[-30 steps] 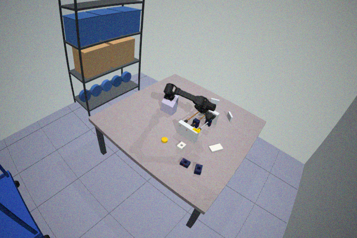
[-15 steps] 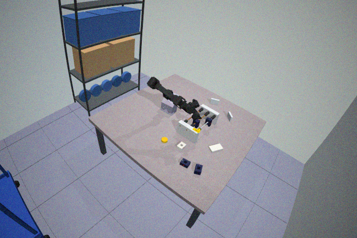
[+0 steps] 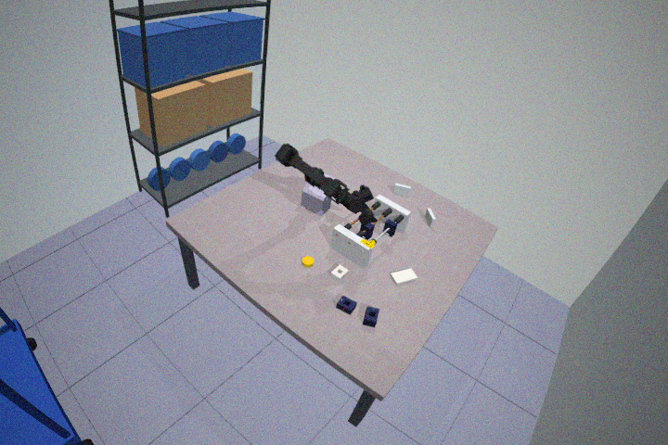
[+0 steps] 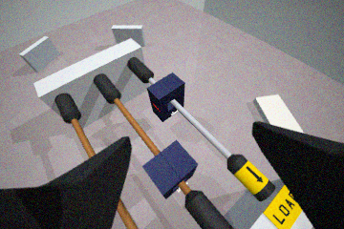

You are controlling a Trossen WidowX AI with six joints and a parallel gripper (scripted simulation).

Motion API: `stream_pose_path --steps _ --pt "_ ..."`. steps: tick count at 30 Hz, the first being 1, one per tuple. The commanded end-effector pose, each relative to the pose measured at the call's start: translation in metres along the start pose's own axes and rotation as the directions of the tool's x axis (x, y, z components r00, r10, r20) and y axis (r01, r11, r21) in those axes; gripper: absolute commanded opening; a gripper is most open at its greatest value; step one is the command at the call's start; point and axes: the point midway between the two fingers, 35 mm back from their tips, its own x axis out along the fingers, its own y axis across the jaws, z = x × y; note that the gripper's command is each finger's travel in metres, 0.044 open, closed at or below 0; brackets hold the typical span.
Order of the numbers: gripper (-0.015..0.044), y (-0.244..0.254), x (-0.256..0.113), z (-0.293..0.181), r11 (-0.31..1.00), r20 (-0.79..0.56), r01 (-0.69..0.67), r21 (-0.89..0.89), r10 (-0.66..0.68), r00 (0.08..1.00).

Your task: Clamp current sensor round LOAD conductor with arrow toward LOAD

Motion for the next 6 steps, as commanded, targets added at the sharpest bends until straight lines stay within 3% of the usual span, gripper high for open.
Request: stream_pose_path --steps 1,5,6 --pt "0.044 0.0 0.002 0.0 1.0 -0.01 -0.008 0.002 0.008 1.0" --pt "0.044 -0.004 0.021 0.007 0.993 -0.134 -0.118 -0.006 0.116 0.984" --pt "0.044 -0.003 0.004 0.001 0.999 -0.054 -0.039 0.0 0.039 0.998"
